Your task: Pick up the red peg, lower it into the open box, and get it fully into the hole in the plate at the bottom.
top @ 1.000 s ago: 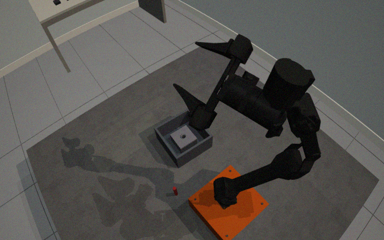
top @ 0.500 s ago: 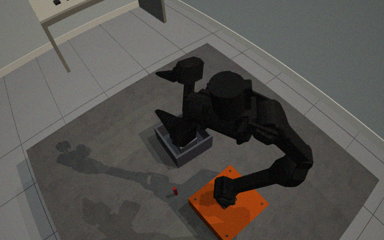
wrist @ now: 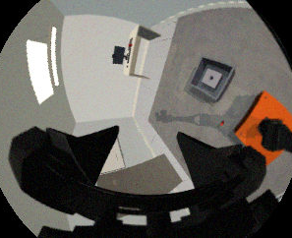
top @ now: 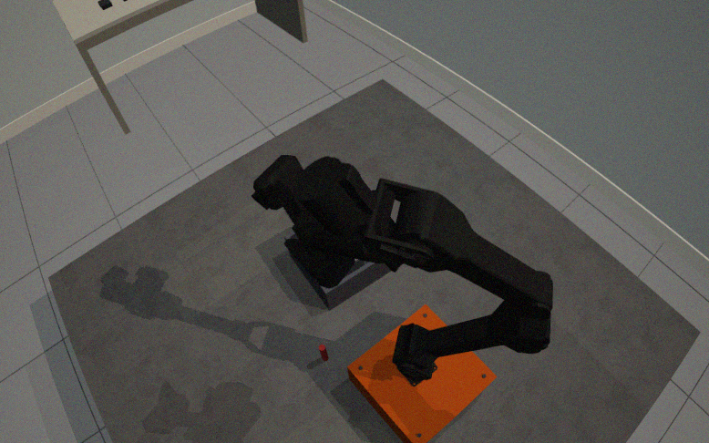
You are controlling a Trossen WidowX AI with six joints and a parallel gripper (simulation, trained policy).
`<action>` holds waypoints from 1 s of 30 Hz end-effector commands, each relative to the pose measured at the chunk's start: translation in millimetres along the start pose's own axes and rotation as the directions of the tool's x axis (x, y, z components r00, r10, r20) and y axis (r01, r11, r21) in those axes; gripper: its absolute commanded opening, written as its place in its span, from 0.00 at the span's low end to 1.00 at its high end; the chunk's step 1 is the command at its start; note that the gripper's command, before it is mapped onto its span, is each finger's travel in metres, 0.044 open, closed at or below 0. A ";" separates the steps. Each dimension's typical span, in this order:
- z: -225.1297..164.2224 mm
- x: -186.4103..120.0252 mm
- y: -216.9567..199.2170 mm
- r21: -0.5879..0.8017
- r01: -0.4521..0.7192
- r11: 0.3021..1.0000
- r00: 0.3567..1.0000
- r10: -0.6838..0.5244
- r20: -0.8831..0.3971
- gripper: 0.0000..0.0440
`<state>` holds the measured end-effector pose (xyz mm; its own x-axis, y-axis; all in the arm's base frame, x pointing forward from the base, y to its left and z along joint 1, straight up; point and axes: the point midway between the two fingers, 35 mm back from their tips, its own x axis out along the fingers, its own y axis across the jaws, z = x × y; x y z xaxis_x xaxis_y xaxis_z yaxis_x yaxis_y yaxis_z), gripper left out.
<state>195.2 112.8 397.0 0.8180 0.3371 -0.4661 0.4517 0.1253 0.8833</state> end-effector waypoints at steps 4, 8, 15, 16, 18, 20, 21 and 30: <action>-2.1 37.7 -45.5 -0.163 0.201 0.966 0.979 -0.203 0.006 1.00; -2.2 53.3 -71.8 -0.241 0.303 0.922 0.951 -0.310 0.011 1.00; -1.9 74.4 -120.6 -0.357 0.471 0.806 0.867 -0.497 0.021 1.00; -1.9 76.8 -127.7 -0.371 0.494 0.786 0.852 -0.524 0.023 1.00; -1.9 80.9 -142.1 -0.398 0.537 0.744 0.818 -0.575 0.028 1.00; -1.9 84.5 -156.5 -0.423 0.578 0.698 0.780 -0.625 0.034 1.00; -2.0 86.0 -163.7 -0.434 0.597 0.674 0.760 -0.649 0.037 1.00; -2.8 93.5 -223.8 -0.500 0.741 0.449 0.554 -0.829 0.076 1.00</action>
<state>179.4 120.6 178.1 0.2053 0.0648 -0.9766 0.6427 0.7436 0.1844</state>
